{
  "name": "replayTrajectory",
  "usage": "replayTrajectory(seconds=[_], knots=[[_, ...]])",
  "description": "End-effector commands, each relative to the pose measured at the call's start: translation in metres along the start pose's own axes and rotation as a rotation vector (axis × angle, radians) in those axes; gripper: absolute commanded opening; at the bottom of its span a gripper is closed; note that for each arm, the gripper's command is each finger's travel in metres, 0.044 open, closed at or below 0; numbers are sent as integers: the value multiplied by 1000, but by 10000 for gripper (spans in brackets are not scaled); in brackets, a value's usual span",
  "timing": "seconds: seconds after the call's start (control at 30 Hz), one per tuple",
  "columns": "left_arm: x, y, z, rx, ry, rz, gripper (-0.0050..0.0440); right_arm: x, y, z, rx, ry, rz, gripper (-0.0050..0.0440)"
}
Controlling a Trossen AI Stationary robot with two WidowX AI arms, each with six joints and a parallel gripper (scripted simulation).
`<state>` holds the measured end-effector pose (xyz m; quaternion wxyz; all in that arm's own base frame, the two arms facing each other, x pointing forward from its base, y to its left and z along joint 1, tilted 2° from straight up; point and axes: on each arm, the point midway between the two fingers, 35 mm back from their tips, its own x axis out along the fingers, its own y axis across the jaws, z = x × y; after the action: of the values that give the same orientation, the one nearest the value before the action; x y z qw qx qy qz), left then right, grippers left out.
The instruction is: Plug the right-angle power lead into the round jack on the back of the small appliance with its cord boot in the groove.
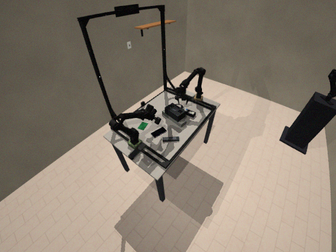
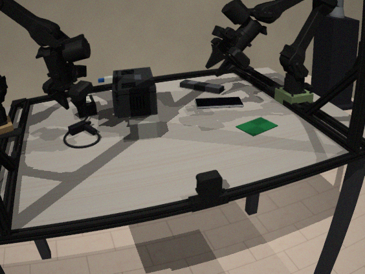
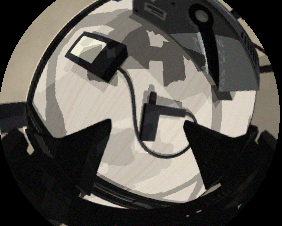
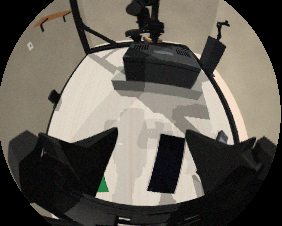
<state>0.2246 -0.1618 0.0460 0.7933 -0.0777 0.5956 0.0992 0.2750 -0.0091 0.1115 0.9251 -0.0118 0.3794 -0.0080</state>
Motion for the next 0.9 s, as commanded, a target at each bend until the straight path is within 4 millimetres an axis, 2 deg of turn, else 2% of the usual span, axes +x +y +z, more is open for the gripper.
replayTrajectory(seconds=[0.0,0.87], knots=[[-3,0,-6,44,-9,1,400,0,1,-1,-4,4,4,400],[-5,0,-15,105,-16,5,400,0,1,-1,-4,4,4,400]])
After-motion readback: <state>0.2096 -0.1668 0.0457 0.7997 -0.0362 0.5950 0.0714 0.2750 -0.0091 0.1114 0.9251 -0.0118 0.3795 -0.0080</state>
